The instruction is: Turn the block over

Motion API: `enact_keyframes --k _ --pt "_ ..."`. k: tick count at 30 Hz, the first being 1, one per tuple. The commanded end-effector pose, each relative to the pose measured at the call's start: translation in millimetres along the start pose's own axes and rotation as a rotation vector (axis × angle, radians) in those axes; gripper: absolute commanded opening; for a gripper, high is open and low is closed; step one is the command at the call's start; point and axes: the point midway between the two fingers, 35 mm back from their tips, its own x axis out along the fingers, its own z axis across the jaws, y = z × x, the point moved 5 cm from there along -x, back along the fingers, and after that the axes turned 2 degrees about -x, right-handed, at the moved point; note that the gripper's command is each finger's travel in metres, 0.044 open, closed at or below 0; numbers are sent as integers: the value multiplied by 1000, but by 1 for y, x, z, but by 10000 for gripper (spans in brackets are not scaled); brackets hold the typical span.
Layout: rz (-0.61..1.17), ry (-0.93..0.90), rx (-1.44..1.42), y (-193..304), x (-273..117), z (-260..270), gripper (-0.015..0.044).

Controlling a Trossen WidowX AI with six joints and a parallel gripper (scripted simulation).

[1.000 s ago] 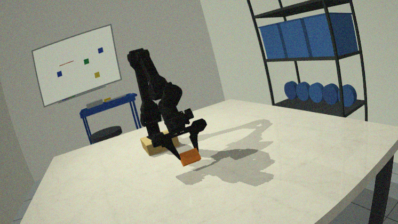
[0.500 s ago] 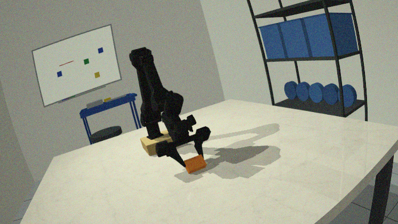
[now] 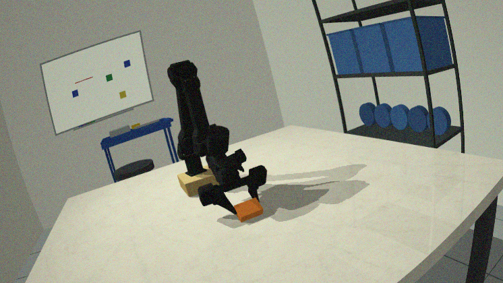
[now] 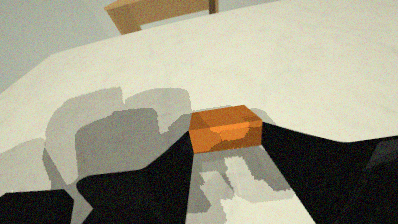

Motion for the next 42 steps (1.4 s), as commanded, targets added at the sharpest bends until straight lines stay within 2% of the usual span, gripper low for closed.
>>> enact_keyframes --k 1,17,36,42 --pt "-5 12 -5 15 -2 -2 0" --pt "-193 8 -3 30 -22 -1 0" --pt "-209 7 -4 28 -25 -1 0" --pt "-209 7 -4 28 -25 -1 157"
